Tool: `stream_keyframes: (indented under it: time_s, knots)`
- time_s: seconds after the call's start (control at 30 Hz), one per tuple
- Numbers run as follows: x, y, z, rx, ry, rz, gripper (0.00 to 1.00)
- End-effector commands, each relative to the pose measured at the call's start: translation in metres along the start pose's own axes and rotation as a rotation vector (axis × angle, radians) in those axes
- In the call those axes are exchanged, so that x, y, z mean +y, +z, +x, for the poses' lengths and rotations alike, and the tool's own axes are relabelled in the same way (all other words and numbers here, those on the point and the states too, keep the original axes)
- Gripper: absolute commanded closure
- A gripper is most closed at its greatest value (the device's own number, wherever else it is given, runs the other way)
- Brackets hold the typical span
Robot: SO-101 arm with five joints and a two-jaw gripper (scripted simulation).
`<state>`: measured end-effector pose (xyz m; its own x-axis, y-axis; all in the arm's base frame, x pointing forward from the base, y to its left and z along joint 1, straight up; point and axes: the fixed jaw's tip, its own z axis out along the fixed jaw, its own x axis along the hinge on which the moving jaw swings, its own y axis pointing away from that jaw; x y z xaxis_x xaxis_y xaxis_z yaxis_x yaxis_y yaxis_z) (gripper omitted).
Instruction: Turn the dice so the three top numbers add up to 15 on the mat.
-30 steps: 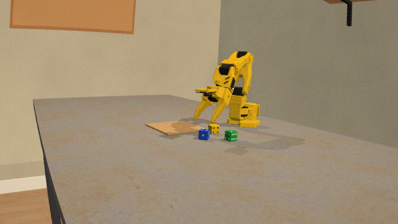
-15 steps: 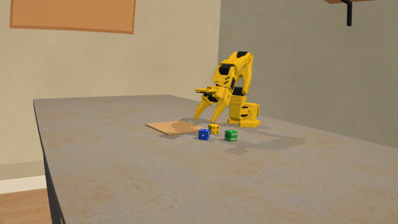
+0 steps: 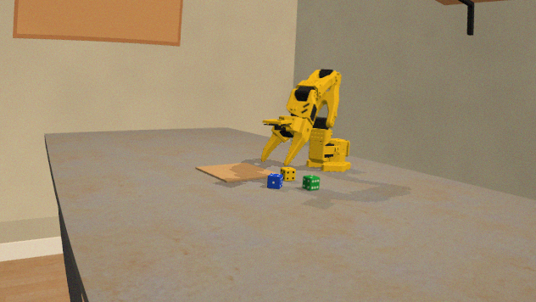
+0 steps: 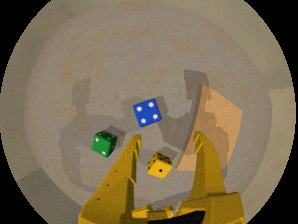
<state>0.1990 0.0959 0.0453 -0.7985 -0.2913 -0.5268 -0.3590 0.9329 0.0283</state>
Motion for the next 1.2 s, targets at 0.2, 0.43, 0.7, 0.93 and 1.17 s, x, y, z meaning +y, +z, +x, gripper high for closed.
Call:
stream_keyframes:
  time_s: [0.2, 0.43, 0.7, 0.93, 1.17]
  knots:
    - [0.008, -0.005, -0.011, -0.058, -0.036, -0.022, 0.69]
    - [0.029, -0.013, 0.000, -0.055, -0.119, -0.077, 0.69]
    - [0.047, -0.020, 0.013, -0.052, -0.203, -0.133, 0.69]
    - [0.057, -0.024, 0.021, -0.051, -0.251, -0.164, 0.69]
    - [0.057, -0.024, 0.022, -0.051, -0.253, -0.166, 0.69]
